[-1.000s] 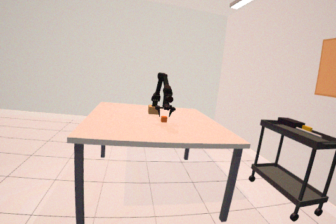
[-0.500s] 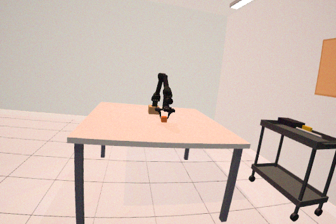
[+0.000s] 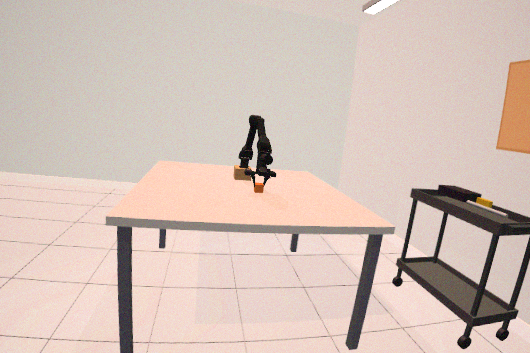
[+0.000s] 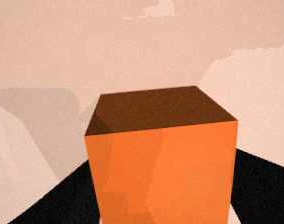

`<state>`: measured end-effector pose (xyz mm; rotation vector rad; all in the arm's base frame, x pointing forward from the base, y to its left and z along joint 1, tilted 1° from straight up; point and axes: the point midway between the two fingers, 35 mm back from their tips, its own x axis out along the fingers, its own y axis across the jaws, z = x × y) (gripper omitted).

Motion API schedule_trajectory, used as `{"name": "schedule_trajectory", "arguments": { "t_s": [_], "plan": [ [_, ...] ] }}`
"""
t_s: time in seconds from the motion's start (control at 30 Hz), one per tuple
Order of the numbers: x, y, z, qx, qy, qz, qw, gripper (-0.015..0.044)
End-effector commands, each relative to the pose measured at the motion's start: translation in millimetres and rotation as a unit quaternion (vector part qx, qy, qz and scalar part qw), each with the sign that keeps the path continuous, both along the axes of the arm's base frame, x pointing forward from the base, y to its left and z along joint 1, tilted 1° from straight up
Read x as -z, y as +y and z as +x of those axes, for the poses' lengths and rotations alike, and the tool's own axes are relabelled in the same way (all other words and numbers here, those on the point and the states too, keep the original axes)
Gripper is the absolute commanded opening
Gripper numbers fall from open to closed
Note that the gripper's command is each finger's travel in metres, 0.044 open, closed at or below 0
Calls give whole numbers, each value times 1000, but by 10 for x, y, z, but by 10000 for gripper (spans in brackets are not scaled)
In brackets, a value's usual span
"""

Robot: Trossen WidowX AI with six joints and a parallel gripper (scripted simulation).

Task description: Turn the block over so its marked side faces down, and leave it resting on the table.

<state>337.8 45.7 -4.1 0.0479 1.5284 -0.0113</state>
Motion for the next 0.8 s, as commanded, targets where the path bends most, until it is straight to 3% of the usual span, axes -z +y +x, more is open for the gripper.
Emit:
{"name": "schedule_trajectory", "arguments": {
  "t_s": [0.0, 0.13, 0.27, 0.53, 0.77],
  "plan": [
    [7, 2, -5, -1, 1, 1, 1000, 130],
    [7, 2, -5, -1, 1, 1, 1000, 103],
    [-182, -2, -8, -1, 1, 1, 1000, 0],
    [-288, -5, -13, -1, -5, 0, 1000, 0],
    [-238, 1, 2, -2, -62, -4, 998, 0]
  ]
}}
